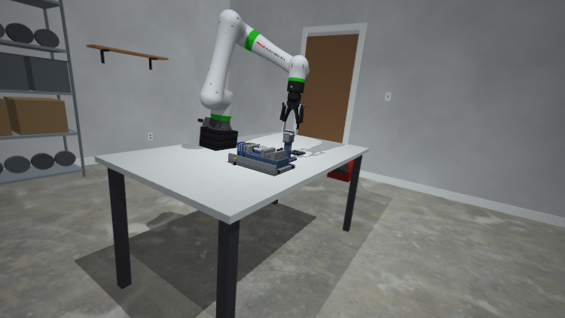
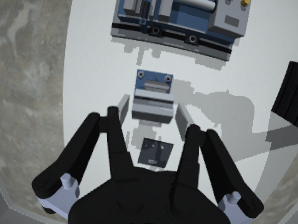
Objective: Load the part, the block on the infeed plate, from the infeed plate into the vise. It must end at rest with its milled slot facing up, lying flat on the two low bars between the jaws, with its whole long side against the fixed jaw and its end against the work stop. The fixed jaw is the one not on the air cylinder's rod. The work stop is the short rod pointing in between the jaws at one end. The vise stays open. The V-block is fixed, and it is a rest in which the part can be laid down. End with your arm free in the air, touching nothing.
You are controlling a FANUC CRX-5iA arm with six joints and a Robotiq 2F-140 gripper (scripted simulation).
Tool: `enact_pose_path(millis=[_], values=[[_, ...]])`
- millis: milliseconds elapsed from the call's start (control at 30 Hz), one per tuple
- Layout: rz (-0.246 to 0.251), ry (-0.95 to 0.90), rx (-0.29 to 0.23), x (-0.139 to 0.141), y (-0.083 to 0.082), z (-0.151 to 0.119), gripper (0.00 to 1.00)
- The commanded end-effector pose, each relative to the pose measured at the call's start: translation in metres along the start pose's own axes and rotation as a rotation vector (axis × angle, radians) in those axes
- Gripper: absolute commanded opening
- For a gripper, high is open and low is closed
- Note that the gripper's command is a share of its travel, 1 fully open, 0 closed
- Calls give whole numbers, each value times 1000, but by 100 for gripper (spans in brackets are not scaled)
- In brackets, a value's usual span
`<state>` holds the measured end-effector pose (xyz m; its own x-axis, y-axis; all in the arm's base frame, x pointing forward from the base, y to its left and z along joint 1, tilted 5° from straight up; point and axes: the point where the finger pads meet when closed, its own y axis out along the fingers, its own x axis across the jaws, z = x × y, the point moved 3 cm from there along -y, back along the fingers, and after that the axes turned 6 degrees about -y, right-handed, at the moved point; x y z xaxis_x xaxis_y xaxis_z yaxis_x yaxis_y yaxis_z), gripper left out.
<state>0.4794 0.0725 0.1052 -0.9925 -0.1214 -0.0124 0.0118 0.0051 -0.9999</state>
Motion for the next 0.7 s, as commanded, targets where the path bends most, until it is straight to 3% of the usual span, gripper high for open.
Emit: enact_pose_path(millis=[0, 667], values=[[3, -1, -41, 0, 0, 2, 51], [23, -1, -230, 1, 1, 13, 51]])
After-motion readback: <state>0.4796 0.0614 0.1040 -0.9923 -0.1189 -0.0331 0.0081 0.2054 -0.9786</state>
